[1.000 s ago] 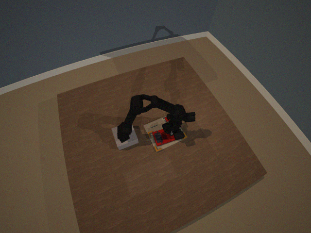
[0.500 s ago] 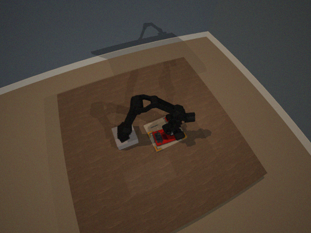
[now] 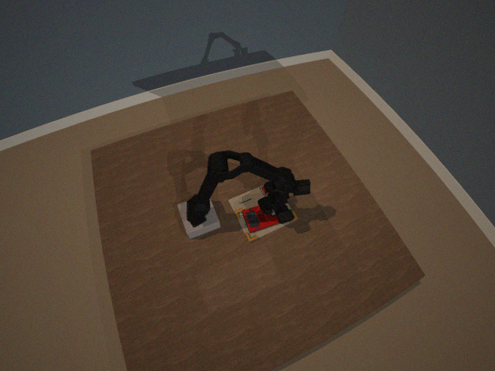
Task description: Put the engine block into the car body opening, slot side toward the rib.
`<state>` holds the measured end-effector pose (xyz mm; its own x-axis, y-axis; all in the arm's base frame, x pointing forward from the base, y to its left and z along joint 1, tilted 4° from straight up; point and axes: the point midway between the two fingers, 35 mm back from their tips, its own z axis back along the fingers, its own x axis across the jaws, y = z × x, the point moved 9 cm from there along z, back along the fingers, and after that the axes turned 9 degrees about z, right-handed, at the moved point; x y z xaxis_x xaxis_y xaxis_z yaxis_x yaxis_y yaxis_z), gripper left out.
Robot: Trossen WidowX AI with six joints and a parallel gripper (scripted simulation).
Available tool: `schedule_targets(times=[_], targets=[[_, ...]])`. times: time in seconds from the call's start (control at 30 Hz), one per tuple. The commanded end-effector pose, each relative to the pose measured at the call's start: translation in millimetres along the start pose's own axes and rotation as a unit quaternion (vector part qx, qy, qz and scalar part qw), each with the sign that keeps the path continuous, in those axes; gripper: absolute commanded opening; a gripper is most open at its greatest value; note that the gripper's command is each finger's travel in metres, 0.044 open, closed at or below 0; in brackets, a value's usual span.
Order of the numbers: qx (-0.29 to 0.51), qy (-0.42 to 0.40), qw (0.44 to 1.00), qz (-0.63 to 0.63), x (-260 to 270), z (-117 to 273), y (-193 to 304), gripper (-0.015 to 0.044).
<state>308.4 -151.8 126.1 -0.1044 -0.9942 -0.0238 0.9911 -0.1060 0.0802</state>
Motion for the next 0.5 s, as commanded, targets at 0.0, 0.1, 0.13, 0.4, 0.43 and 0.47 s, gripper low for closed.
schedule_targets(times=[0.0,0.1,0.13,0.4,0.43,0.47], targets=[[-0.001,0.002,1.0,0.006,-0.4,-2.3,-0.8,0.0158],[-0.001,0.002,1.0,0.005,-0.3,-2.9,-0.8,0.0158],[-0.001,0.002,1.0,0.004,-0.3,-3.1,-0.8,0.0158],[-0.001,0.002,1.0,0.0,-0.3,-4.8,-0.8,0.0158],[-0.001,0.002,1.0,-0.001,-0.3,-5.0,-0.9,0.0158],[-0.001,0.002,1.0,-0.001,-0.3,-5.2,-0.9,0.0158]])
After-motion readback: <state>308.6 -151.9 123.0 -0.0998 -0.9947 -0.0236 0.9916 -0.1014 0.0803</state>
